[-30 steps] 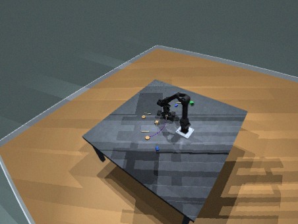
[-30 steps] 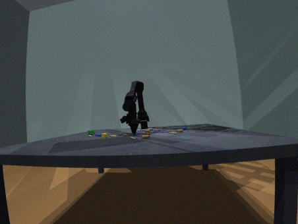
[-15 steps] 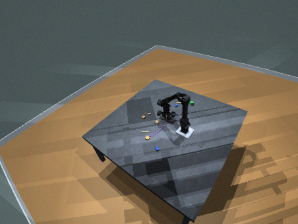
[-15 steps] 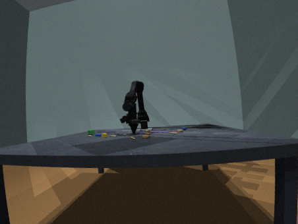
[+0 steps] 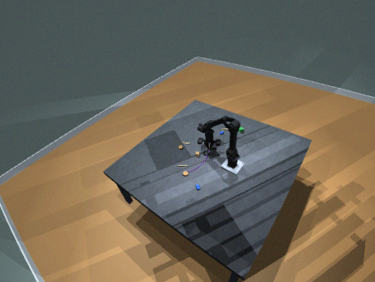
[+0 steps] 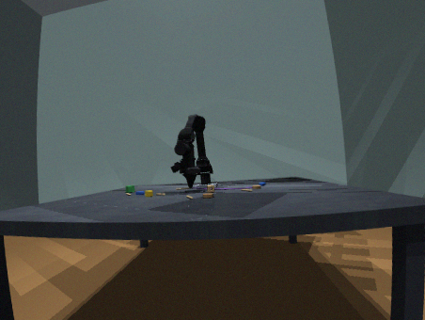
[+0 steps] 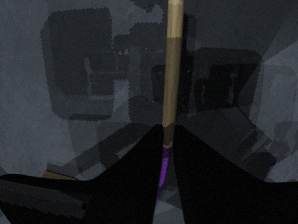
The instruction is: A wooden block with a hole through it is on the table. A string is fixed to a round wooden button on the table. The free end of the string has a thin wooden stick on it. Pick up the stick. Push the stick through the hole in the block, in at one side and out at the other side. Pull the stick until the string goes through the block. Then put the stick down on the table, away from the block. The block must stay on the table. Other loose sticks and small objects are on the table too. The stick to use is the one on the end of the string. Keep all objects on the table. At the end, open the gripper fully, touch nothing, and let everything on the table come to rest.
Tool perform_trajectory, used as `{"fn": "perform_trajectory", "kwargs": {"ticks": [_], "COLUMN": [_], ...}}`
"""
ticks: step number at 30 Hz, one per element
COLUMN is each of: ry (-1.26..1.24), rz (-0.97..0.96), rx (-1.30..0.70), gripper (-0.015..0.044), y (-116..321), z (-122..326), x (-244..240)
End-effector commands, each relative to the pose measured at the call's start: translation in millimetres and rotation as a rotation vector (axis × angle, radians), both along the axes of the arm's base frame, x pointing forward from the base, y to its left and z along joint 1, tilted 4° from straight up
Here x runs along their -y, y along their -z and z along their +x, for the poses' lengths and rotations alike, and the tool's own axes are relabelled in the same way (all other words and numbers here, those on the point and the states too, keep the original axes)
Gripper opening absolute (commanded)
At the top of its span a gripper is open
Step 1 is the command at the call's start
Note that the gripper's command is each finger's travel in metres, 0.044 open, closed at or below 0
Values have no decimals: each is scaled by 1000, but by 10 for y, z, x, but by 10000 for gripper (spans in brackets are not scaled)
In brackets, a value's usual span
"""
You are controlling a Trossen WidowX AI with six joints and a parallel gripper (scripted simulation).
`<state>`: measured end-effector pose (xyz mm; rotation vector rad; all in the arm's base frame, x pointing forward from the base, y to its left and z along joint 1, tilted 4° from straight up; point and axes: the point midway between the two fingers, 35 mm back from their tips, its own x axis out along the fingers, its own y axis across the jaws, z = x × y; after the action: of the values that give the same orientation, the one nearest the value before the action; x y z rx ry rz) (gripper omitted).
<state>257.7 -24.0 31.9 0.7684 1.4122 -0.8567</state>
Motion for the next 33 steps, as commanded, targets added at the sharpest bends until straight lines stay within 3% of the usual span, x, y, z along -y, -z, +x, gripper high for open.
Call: {"fn": "perform_trajectory", "kwargs": {"ticks": [1, 33], "ry": [4, -4], "rz": [0, 0], "rx": [7, 1], "gripper": [0, 0], "y": [-74, -388], "z": [14, 2], "x": [-3, -20]}}
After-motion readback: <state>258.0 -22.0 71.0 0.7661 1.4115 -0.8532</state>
